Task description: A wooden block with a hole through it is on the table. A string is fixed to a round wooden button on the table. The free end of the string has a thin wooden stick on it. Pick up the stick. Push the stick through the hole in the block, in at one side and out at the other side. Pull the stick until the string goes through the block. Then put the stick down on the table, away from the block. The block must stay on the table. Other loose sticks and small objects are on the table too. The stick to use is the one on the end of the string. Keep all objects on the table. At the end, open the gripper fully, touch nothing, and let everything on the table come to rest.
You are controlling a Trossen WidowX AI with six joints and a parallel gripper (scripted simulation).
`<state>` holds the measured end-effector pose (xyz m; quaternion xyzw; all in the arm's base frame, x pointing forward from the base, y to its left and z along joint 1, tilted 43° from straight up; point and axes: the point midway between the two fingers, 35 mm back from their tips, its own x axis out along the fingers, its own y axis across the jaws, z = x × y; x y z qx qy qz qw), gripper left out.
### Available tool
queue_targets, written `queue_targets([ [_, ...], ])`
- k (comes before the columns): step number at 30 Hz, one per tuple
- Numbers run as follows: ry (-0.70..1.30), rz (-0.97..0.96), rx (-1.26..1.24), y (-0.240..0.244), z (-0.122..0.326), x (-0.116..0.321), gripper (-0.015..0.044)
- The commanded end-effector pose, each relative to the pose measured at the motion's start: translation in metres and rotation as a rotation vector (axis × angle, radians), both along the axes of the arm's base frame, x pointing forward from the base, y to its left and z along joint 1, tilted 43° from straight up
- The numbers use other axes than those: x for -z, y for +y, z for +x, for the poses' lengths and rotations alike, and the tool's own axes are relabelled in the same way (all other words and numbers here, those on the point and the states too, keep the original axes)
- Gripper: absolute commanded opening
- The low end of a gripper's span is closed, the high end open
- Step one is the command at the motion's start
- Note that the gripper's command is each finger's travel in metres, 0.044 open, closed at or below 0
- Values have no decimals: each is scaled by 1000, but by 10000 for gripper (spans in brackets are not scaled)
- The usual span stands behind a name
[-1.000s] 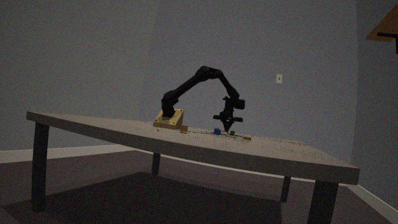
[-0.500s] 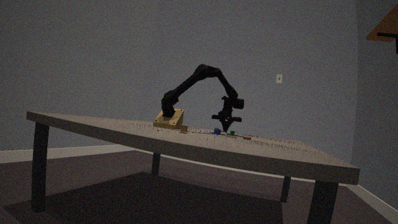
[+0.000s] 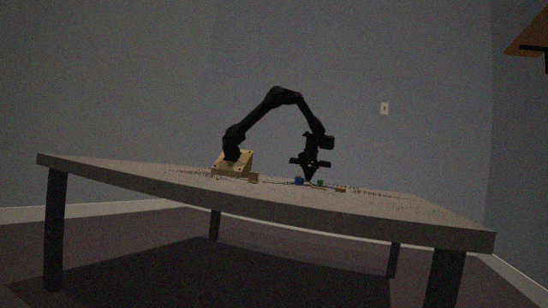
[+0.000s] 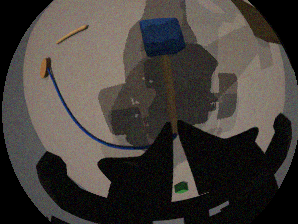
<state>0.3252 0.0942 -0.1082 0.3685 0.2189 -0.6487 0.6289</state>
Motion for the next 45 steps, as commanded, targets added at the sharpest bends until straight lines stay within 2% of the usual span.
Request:
queue_targets([
  [1,7,-6,-2,-5,-3,0,0],
  [45,8,-5,-3,-43,-14,-33,0],
])
